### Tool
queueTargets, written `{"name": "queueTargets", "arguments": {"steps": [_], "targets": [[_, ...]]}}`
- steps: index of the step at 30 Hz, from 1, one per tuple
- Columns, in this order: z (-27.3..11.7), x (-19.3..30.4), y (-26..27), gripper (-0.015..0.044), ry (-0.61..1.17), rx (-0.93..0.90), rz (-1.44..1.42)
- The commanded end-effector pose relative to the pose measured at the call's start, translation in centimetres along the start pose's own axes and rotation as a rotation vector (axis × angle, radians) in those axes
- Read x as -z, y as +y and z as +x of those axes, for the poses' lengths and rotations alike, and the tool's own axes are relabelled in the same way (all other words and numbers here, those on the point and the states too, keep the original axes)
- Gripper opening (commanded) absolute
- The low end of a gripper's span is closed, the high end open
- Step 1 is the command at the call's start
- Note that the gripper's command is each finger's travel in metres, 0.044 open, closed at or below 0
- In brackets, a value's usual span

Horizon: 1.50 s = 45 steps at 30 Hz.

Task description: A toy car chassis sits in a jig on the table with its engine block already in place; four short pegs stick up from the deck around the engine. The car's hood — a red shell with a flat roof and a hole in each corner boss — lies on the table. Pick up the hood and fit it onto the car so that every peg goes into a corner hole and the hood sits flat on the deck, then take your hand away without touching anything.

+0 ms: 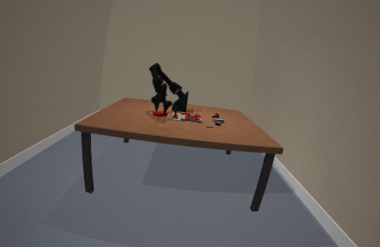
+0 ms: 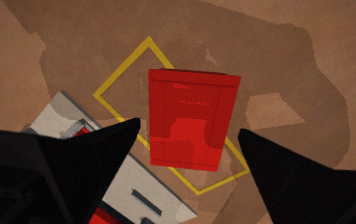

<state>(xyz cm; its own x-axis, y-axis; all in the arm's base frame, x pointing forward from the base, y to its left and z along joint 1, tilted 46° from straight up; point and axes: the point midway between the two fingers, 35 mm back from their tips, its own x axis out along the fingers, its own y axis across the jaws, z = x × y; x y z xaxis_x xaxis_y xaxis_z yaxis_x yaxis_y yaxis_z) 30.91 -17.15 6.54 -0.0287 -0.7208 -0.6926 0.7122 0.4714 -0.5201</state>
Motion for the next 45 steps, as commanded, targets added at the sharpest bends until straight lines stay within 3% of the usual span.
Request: {"name": "queueTargets", "arguments": {"steps": [1,29,32,42,45], "targets": [[0.2,0.1,0.1,0.0440,0.002,-0.005,-0.007],[1.6,0.1,0.1,0.0440,0.001,-0.004,-0.007],[1.4,0.0,0.0,0.0361,-0.001,0.001,0.000],[1.4,0.0,0.0,0.0295,-0.001,0.001,0.000],[1.4,0.0,0.0,0.0216,0.000,0.001,-0.001]]}}
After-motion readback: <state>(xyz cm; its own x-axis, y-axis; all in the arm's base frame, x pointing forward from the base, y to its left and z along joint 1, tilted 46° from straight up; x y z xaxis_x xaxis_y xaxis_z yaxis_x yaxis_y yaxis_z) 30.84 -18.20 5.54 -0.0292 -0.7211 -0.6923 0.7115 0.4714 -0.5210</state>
